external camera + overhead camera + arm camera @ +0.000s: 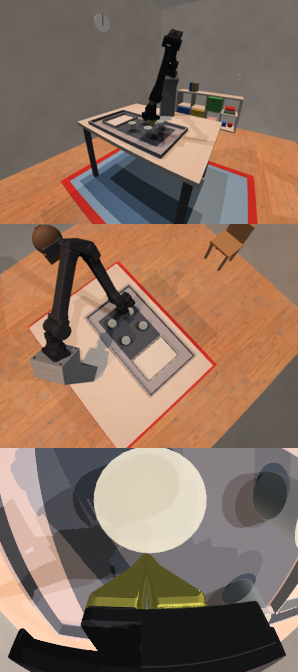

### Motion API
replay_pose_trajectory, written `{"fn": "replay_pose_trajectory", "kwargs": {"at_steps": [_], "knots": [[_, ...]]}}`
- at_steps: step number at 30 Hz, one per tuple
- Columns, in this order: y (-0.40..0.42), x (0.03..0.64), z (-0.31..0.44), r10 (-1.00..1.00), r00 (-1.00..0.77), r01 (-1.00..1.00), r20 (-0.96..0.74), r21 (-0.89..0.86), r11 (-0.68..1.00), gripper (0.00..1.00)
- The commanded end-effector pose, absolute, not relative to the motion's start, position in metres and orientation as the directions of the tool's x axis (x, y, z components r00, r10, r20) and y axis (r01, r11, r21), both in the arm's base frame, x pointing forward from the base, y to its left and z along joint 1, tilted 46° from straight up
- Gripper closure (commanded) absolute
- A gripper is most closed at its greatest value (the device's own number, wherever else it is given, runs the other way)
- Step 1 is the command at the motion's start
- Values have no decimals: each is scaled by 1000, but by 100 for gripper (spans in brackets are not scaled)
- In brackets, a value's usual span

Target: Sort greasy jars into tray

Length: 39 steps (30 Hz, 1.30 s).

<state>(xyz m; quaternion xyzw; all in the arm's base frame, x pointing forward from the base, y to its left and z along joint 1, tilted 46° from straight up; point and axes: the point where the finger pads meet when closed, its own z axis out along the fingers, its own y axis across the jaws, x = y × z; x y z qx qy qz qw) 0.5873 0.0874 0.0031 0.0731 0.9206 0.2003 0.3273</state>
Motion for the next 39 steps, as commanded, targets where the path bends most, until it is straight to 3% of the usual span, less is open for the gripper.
{"fn": "replay_pose_trajectory", "kwargs": {"at_steps": [1, 39], "knots": [[85, 591, 13, 274, -767, 5, -581, 422, 907, 100], [84, 595, 16, 274, -767, 5, -581, 422, 907, 100]]}}
